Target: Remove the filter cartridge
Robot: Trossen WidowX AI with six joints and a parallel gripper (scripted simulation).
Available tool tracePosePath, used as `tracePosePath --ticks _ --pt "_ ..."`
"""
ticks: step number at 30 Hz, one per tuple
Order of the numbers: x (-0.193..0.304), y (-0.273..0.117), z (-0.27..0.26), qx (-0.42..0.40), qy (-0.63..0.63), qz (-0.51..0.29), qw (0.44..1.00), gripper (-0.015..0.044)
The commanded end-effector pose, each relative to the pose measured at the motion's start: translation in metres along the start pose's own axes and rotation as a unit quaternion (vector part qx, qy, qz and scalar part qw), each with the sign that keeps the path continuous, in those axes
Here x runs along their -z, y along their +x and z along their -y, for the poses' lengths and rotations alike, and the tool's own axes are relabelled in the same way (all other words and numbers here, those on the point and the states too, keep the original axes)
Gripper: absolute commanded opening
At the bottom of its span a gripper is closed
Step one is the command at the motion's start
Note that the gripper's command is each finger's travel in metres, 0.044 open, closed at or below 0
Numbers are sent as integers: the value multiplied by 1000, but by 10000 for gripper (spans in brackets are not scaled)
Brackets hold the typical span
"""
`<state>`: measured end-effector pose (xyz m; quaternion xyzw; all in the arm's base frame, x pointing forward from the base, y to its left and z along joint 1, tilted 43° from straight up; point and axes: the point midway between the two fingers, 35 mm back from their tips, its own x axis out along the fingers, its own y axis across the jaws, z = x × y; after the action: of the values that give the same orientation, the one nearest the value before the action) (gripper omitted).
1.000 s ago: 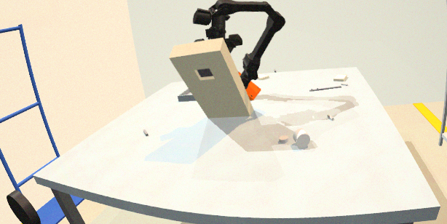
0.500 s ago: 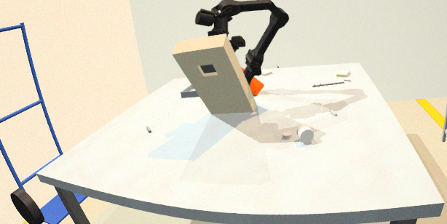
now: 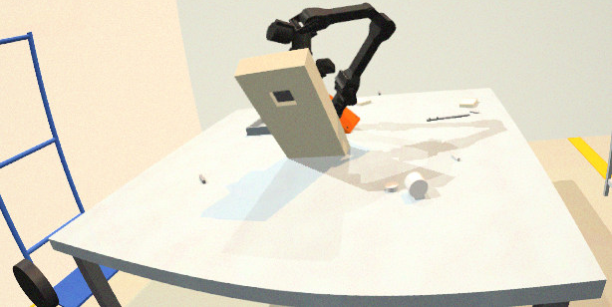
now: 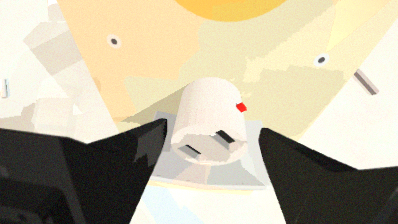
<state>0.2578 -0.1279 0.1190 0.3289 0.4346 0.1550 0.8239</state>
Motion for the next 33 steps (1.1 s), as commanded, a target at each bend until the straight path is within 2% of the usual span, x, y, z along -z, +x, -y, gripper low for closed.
tracePosePath --ticks 1,17,24,33 --pt "0 -1 0 0 0 0 1000 291" --pt "0 -1 0 0 0 0 1000 185" --pt "-7 -4 0 -1 0 1 1000 1" --pt "-24 -19 0 0 3 4 1000 0"
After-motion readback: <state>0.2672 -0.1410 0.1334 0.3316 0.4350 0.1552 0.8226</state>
